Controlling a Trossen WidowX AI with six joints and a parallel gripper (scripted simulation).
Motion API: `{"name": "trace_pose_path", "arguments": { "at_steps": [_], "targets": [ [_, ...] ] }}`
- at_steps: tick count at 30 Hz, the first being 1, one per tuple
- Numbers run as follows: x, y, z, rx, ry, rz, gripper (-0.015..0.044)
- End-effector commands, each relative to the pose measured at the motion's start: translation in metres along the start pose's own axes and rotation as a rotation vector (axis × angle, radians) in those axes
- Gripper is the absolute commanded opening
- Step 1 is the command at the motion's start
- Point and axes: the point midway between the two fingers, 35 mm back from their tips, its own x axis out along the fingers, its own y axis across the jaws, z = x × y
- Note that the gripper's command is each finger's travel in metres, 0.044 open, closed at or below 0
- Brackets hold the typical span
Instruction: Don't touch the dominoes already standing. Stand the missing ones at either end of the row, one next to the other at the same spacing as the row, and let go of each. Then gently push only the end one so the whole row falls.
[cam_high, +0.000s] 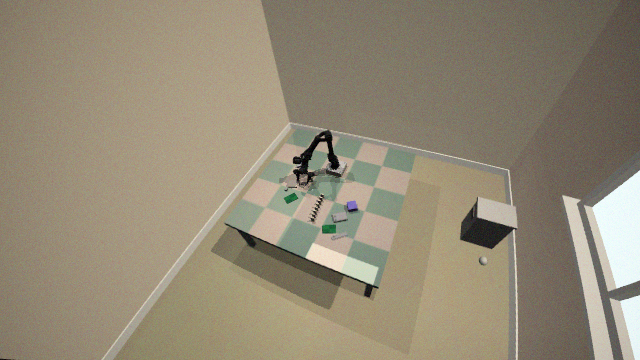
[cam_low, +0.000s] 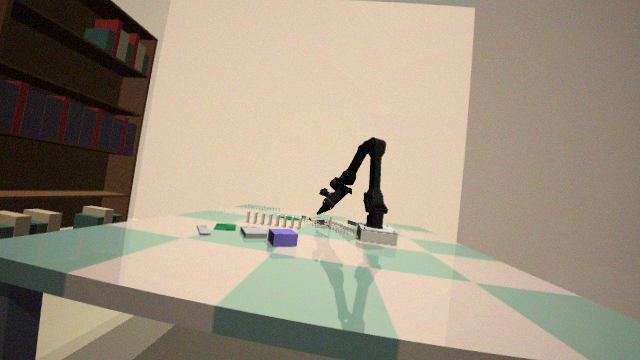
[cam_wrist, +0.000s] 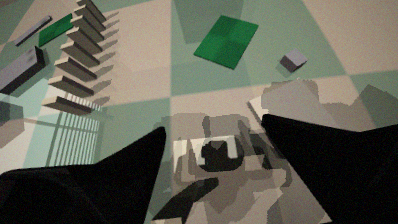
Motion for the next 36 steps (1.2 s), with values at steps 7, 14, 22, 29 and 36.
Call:
{"name": "trace_pose_path", "arguments": {
  "at_steps": [7, 14, 22, 29, 36],
  "targets": [
    [-0.069, 0.049, 0.002, -0.073, 0.660, -0.051, 0.0440],
    [-0.077, 0.055, -0.001, -0.079, 0.709, -0.045, 0.0440],
    [-0.077, 0.055, -0.001, -0.079, 0.709, -0.045, 0.0440],
    [-0.073, 0.054, -0.004, -0.079, 0.709, -0.045, 0.0440],
    [-0.031, 0.050, -0.040, -0.080, 0.710, -0.044, 0.0440]
  ]
}}
